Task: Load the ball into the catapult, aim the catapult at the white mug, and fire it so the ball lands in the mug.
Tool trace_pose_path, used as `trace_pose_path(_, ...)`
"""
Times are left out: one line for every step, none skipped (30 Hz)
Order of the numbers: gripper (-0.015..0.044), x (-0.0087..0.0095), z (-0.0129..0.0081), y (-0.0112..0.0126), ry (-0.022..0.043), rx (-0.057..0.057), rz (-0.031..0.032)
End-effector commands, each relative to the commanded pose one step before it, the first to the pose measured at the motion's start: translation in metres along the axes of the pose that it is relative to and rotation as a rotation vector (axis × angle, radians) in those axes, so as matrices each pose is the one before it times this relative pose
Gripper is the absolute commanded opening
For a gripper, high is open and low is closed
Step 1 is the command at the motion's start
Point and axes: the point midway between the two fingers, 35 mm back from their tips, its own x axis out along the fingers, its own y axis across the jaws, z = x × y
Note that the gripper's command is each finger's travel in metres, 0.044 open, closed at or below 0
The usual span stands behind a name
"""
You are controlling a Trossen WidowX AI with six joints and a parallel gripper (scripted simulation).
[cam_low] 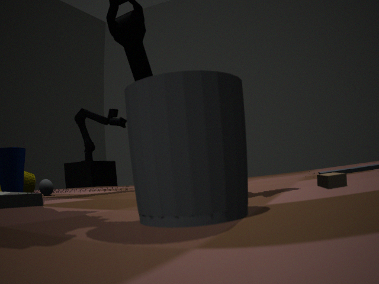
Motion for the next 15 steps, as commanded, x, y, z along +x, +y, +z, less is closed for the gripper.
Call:
trace_pose_path(0.0440, 0.00000, 0.00044, 0.00037, -0.00169, 0.0060, 0.00409)
trace_pose_path(0.0440, 0.00000, 0.00000, 0.00000, 0.00000, 0.0000, 0.00000)
trace_pose_path(0.0440, 0.00000, 0.00000, 0.00000, 0.00000, 0.0000, 0.00000)
trace_pose_path(0.0440, 0.00000, 0.00000, 0.00000, 0.00000, 0.0000, 0.00000)
trace_pose_path(0.0440, 0.00000, 0.00000, 0.00000, 0.00000, 0.0000, 0.00000)
trace_pose_path(0.0440, 0.00000, 0.00000, 0.00000, 0.00000, 0.0000, 0.00000)
trace_pose_path(0.0440, 0.00000, -0.00043, -0.00038, 0.00166, -0.0059, -0.00409)
trace_pose_path(0.0440, 0.00000, 0.00000, 0.00000, 0.00000, 0.0000, 0.00000)
trace_pose_path(0.0440, 0.00000, 0.00000, 0.00000, 0.00000, 0.0000, 0.00000)
trace_pose_path(0.0440, 0.00000, 0.00000, 0.00000, 0.00000, 0.0000, 0.00000)
trace_pose_path(0.0440, 0.00000, 0.00000, 0.00000, 0.00000, 0.0000, 0.00000)
trace_pose_path(0.0440, 0.00000, 0.00000, 0.00000, 0.00000, 0.0000, 0.00000)
trace_pose_path(0.0440, 0.00000, 0.00000, 0.00000, 0.00000, 0.0000, 0.00000)
trace_pose_path(0.0440, 0.00000, 0.00000, 0.00000, 0.00000, 0.0000, 0.00000)
trace_pose_path(0.0440, 0.00000, 0.00000, 0.00000, 0.00000, 0.0000, 0.00000)
